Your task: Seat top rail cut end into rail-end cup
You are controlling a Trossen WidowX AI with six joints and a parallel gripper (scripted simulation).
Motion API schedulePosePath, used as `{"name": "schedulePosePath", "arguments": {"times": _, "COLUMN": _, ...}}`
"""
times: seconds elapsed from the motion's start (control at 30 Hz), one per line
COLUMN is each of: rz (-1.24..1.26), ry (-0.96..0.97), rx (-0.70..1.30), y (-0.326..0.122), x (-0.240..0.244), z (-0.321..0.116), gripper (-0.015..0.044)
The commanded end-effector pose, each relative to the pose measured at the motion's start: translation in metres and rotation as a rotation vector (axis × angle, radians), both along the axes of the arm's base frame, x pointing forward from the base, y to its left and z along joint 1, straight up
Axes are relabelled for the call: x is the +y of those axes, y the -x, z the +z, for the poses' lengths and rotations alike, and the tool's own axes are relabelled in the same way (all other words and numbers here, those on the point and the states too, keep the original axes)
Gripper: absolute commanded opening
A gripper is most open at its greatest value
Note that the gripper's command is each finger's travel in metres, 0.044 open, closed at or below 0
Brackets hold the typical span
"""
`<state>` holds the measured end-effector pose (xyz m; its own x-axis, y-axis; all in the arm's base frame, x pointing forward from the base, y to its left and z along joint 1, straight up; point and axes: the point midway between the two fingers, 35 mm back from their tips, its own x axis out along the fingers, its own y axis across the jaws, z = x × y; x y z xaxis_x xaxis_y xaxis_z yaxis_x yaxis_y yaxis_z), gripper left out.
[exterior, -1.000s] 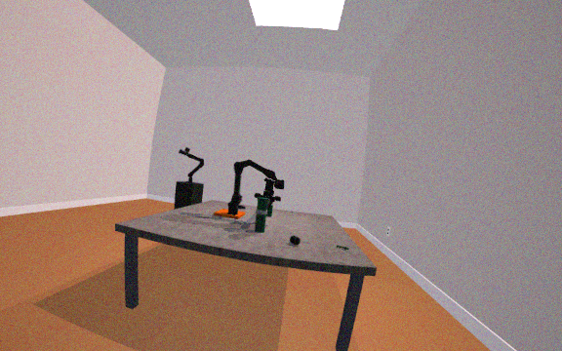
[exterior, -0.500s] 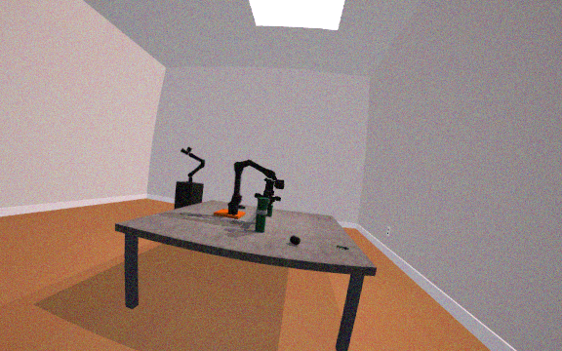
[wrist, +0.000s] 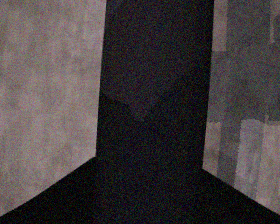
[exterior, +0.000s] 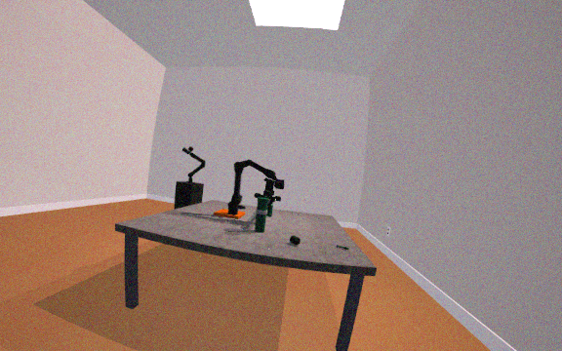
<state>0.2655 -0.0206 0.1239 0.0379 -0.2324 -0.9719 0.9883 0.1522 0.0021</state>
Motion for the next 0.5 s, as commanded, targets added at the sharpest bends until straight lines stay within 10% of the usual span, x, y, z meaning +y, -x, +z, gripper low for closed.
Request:
{"name": "schedulePosePath", "arguments": {"times": 0.0, "rz": 0.000, "ry": 0.000, "rx": 0.000, "y": 0.0000, "x": 0.0001, "z": 0.0000, "gripper": 0.0000}}
{"name": "schedulePosePath", "arguments": {"times": 0.47, "rz": 0.000, "ry": 0.001, "rx": 0.000, "y": -0.0011, "x": -0.0054, "z": -0.0001, "gripper": 0.0000}}
